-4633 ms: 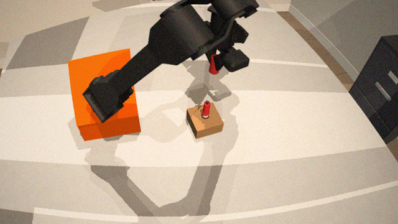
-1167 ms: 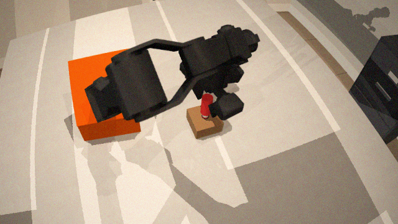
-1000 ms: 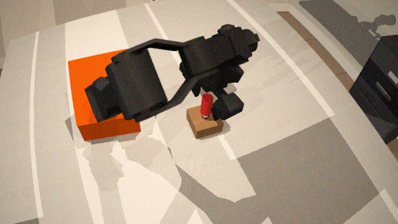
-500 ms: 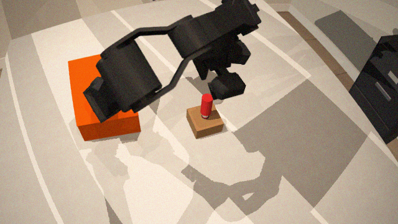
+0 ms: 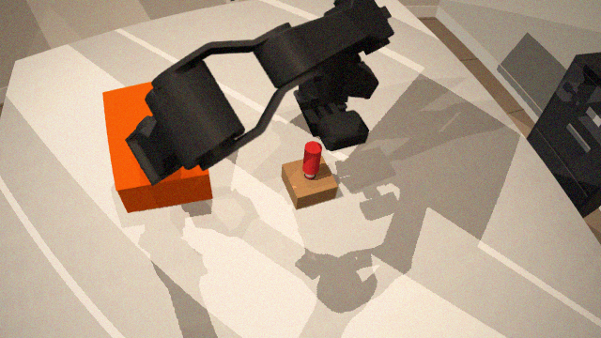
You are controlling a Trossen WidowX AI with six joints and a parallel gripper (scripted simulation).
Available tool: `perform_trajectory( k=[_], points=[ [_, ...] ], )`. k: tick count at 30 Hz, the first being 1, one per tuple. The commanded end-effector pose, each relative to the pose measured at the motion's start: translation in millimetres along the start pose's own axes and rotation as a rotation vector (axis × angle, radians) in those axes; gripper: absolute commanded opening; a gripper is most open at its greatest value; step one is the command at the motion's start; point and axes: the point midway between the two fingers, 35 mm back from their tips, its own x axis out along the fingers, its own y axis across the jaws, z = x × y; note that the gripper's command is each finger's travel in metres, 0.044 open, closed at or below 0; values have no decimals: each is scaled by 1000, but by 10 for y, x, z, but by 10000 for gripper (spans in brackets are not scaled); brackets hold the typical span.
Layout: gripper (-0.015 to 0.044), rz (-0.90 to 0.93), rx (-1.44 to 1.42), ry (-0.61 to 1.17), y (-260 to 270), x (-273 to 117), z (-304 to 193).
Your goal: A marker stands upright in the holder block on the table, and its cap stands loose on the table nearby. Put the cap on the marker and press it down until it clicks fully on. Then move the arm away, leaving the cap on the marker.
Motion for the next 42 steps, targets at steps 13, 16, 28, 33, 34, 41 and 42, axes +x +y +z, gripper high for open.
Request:
perform_trajectory(
  k=[13, 16, 28, 33, 34, 41, 42],
  points=[
    [0, -1, 5, -1, 0, 135, 2],
    [0, -1, 5, -1, -1, 179, 2],
    [0, -2, 5, -1, -3, 356, 2],
    [0, 3, 10, -6, 4, 353, 16],
    [0, 3, 10, -6, 4, 353, 16],
    [0, 9, 8, -6, 20, -13, 54],
    [0, 9, 7, -6, 21, -164, 53]
  ],
)
